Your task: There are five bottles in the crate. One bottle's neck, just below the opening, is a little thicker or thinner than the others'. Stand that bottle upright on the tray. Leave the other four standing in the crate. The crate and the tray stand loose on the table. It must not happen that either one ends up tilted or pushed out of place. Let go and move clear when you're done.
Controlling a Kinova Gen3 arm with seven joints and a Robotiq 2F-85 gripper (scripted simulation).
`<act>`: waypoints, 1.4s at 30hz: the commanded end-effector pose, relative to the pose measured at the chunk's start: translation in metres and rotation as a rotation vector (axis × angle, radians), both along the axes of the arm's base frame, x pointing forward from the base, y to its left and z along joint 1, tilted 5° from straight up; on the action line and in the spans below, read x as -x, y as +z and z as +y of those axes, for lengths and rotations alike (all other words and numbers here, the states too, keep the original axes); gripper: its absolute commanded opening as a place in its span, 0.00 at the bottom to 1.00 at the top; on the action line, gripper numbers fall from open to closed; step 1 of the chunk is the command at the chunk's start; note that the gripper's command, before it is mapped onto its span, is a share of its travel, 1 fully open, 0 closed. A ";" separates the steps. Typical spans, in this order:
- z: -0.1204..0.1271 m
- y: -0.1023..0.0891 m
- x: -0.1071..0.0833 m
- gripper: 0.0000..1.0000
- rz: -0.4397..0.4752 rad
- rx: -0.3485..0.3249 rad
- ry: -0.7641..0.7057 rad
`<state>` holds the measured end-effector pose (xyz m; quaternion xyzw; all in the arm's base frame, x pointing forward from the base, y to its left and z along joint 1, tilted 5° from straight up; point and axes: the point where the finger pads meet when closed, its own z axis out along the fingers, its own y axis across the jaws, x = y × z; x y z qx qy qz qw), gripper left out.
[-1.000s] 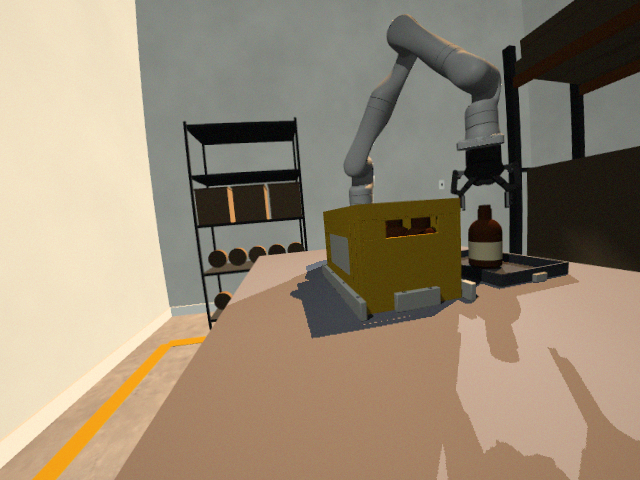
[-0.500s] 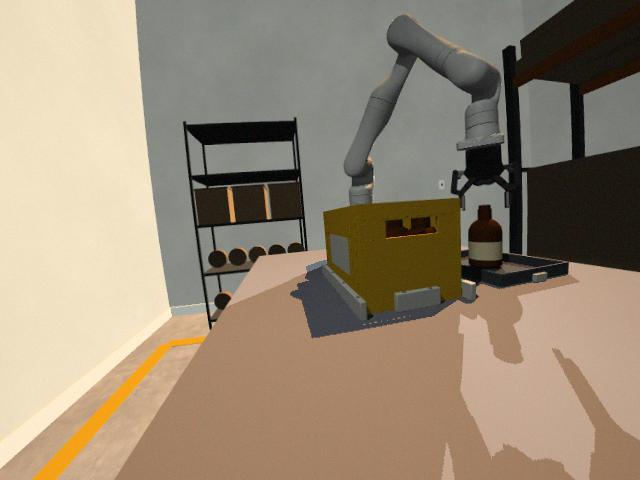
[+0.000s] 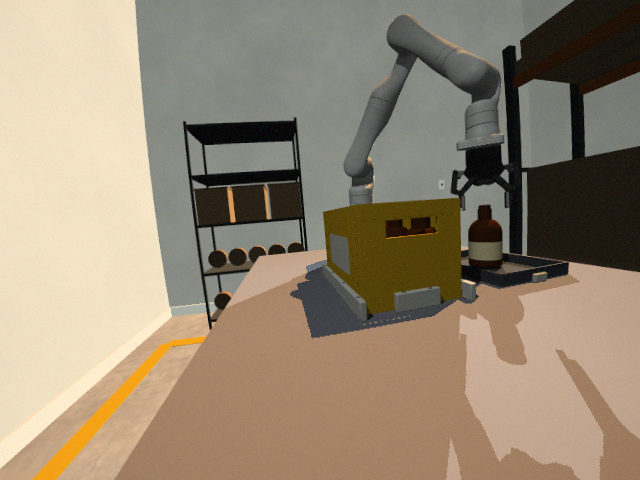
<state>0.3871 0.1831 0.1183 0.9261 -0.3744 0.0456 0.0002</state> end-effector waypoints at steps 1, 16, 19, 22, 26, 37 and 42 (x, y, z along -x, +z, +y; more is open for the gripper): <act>0.000 0.001 0.000 1.00 -0.001 -0.001 0.000; 0.001 0.010 0.000 1.00 -0.001 -0.001 0.000; 0.001 0.012 0.001 1.00 -0.001 -0.001 0.000; 0.001 0.017 0.001 1.00 -0.001 -0.001 0.000; 0.001 0.026 0.002 1.00 -0.001 -0.001 0.000; 0.002 0.051 0.004 1.00 -0.001 -0.001 0.000; 0.002 0.063 0.005 1.00 -0.001 -0.001 0.000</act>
